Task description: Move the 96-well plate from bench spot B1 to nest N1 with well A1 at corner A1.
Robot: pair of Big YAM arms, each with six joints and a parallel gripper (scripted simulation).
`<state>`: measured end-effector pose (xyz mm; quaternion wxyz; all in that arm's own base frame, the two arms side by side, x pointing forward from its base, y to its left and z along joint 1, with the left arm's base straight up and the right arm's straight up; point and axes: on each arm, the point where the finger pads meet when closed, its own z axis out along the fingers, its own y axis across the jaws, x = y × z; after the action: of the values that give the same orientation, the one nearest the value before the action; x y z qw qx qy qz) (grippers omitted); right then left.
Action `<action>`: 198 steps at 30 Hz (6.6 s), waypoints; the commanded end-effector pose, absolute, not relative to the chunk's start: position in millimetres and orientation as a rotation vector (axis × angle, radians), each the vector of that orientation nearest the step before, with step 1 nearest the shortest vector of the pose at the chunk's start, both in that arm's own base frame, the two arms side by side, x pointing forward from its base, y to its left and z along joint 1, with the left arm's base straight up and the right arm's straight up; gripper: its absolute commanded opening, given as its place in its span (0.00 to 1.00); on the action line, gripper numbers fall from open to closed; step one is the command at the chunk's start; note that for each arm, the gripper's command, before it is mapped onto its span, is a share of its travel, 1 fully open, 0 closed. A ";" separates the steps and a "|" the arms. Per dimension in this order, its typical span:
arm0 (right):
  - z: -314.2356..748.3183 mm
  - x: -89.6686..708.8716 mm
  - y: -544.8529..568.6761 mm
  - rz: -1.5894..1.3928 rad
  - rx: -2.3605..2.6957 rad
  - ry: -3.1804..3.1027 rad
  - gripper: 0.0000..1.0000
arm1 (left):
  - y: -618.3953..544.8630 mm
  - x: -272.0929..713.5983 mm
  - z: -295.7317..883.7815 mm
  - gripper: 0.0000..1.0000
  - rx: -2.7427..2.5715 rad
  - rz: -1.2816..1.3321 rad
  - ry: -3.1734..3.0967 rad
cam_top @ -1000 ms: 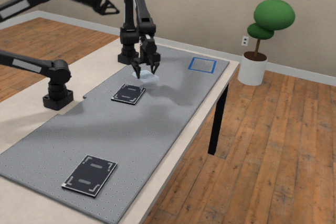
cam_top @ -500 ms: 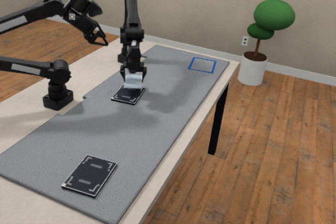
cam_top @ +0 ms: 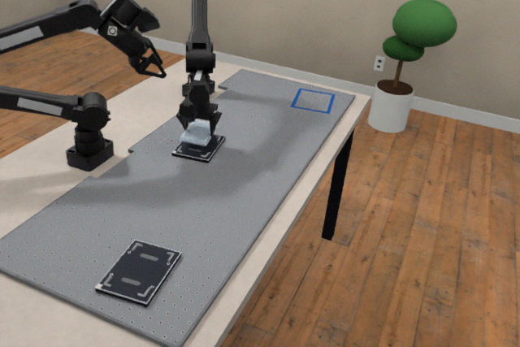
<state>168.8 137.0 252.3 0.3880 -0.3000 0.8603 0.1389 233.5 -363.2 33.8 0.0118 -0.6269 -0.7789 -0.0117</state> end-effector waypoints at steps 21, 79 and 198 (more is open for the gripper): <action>273.3 172.7 135.9 0.359 -0.742 2.148 1.00 | -400.7 257.8 46.1 0.81 -2.070 -0.001 -2.448; 273.3 172.7 135.9 0.359 -0.742 2.148 1.00 | -389.1 254.0 19.9 0.81 -2.026 -0.010 -2.456; 72.6 271.9 216.8 0.003 -2.342 2.039 1.00 | -193.6 207.3 291.4 1.00 -2.393 1.458 -2.923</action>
<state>251.8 210.7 69.0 0.0322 -0.7313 0.6811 0.0187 198.4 -193.8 272.4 -0.4135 -0.5221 -0.6676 0.3329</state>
